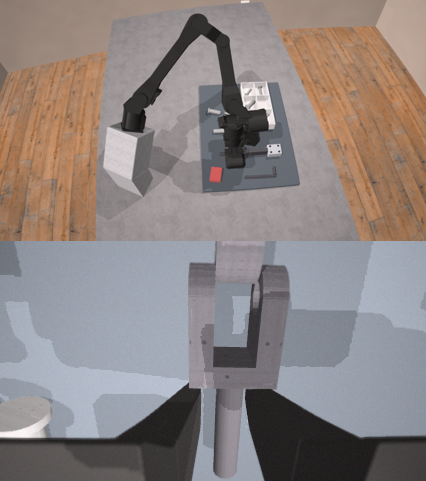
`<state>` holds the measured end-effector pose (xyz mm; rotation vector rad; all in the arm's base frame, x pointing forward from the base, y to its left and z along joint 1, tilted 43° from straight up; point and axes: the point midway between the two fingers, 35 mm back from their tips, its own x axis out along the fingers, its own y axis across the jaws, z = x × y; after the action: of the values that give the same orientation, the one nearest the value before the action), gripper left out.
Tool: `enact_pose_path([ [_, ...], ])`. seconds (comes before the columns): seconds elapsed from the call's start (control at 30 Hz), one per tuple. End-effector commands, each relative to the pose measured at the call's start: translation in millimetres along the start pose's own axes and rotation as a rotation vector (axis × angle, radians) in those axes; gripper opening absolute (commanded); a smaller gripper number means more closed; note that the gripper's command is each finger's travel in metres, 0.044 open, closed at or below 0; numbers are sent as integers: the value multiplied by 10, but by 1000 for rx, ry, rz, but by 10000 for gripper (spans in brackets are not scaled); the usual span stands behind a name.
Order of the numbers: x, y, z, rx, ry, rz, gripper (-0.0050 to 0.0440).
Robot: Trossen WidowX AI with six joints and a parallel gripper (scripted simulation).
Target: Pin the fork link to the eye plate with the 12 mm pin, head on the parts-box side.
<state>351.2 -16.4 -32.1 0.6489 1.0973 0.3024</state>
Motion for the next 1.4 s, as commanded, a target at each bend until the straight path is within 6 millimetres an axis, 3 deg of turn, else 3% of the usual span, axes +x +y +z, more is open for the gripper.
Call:
enact_pose_path([
  [0.0, 32, -20, -74, 14, 17, -10, 100],
  [0.2, 7, -11, -40, 14, 17, -10, 100],
  [0.4, -216, 2, 3, 14, 17, -10, 100],
  [0.67, -256, 2, 3, 14, 17, -10, 100],
  [0.7, -242, -7, -5, 14, 17, -10, 76],
  [0.8, -234, -14, -97, 14, 17, -10, 4],
  [0.83, -236, -14, -130, 14, 17, -10, 0],
  [1.37, -267, -9, -604, 14, 17, -10, 0],
])
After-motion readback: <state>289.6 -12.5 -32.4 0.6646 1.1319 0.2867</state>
